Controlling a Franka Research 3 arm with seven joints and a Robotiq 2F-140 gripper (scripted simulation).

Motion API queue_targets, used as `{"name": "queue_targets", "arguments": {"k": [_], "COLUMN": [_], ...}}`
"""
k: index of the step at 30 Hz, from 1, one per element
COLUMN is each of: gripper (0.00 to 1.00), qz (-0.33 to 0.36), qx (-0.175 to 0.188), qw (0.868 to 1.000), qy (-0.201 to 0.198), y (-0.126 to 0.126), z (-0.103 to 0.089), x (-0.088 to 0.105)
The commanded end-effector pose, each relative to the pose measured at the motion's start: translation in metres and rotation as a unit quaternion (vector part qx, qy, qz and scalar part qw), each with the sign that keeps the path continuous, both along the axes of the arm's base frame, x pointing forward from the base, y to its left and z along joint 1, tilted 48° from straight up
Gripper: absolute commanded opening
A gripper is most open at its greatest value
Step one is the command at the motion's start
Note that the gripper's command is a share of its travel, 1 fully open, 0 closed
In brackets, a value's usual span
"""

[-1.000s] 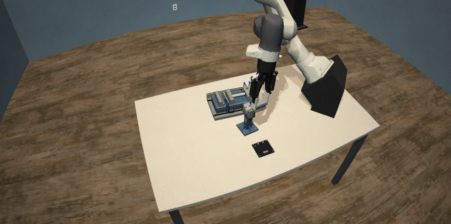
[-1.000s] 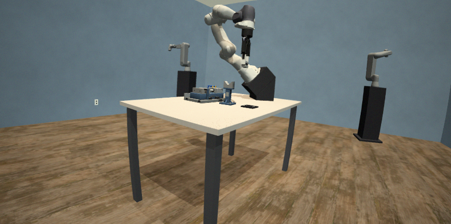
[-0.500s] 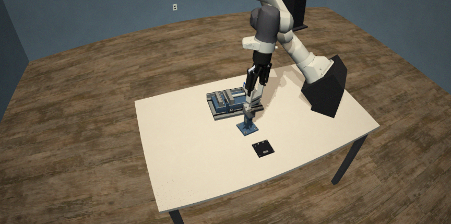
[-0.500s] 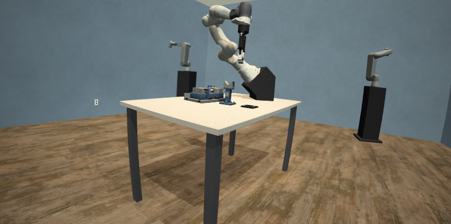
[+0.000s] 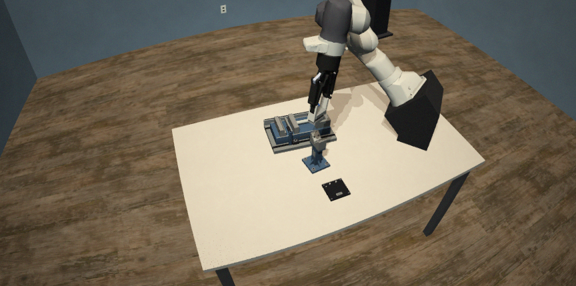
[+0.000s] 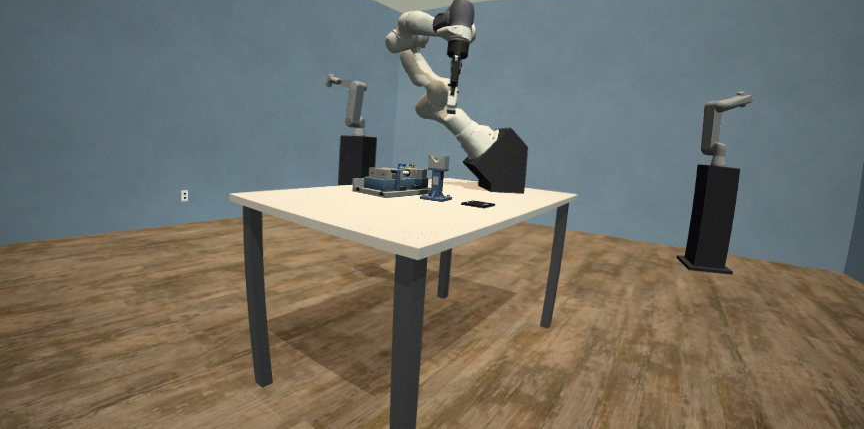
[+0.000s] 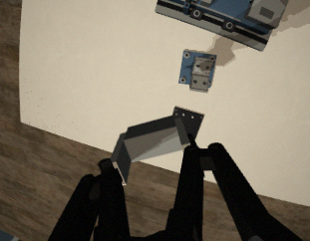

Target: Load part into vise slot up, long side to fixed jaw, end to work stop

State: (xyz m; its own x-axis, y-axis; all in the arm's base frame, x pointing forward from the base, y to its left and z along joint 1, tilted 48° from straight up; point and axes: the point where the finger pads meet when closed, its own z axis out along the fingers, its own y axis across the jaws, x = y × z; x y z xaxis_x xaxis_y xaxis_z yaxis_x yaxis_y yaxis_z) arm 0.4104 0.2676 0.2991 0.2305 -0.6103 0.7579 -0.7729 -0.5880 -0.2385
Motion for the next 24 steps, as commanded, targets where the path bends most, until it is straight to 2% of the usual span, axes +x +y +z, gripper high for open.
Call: {"name": "queue_targets", "arguments": {"k": [1,11,24], "gripper": [0.00,0.00,0.00], "qz": [0.061,0.096,0.166], "qx": [-0.041,-0.067,-0.121], "qw": [0.996,0.991,0.971], "qy": [0.045,0.068,0.119], "y": [-0.002,-0.006,-0.017], "z": [0.008,0.022,0.043], "x": [-0.003,-0.005,-0.009]}}
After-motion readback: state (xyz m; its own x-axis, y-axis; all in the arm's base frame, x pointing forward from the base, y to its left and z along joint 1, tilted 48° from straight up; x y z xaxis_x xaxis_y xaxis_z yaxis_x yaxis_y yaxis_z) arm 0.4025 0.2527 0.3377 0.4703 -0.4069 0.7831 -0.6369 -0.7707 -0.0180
